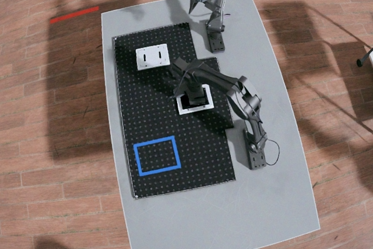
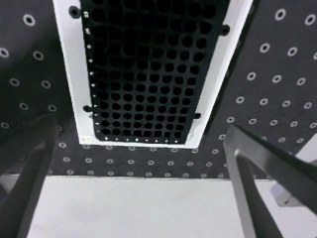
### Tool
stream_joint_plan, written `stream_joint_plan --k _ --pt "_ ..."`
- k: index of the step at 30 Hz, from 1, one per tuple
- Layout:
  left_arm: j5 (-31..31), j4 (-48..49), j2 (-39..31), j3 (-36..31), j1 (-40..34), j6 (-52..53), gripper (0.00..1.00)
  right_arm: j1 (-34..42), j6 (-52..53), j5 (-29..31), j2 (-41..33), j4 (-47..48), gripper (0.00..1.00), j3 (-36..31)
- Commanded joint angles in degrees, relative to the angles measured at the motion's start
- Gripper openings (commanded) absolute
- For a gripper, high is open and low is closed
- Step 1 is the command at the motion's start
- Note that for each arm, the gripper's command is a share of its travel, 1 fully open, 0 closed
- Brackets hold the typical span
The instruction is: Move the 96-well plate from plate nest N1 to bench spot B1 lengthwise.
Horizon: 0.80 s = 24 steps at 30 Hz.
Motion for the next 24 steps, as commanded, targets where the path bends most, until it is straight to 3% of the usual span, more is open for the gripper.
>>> stream_joint_plan --k 1,24 --pt "0.0 -0.1 -0.2 0.9 0.2 -0.1 1.0 -1.1 -0.1 0.7 -0.8 -0.6 1.0 1.9" --pt "0.0 -0.1 -0.2 0.9 0.2 -0.1 1.0 -4.4 -0.1 0.8 -0.8 -0.6 1.0 1.9"
